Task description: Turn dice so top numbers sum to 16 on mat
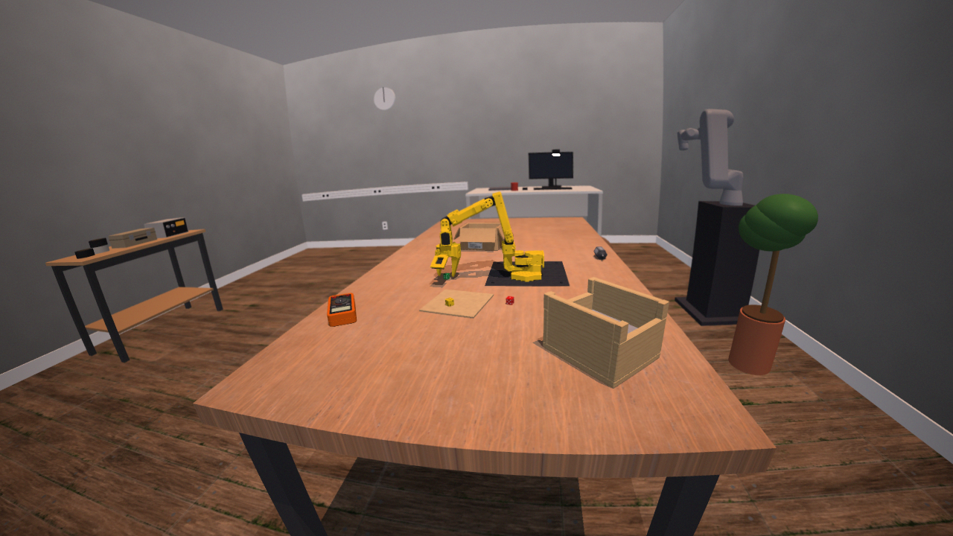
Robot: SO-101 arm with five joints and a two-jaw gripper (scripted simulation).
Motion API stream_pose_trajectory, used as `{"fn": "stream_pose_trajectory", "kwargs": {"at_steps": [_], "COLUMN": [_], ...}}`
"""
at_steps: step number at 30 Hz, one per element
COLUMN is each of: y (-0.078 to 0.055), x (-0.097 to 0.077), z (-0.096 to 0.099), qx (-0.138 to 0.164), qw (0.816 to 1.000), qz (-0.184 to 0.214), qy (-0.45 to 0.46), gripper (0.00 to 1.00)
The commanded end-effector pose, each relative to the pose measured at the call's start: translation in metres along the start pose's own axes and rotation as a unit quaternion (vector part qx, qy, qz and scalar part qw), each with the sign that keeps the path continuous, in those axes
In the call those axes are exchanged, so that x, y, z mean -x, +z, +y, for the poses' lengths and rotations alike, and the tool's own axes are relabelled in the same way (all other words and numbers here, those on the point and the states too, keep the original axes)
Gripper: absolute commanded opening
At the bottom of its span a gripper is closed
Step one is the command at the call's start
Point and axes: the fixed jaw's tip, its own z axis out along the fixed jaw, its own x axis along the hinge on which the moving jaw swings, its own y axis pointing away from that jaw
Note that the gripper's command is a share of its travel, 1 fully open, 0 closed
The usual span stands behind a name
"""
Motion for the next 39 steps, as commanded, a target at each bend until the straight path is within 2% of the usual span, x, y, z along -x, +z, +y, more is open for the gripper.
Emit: {"fn": "stream_pose_trajectory", "kwargs": {"at_steps": [1, 19, 39], "y": [0.0076, 0.0088, 0.0089], "x": [-0.0025, -0.0025, -0.0025], "z": [0.0028, 0.0024, -0.0045], "qx": [0.011, 0.011, 0.011], "qw": [1.000, 1.000, 1.000], "qz": [0.003, 0.003, 0.003], "qy": [0.000, 0.000, 0.000], "gripper": [0.25, 0.24, 0.12]}}
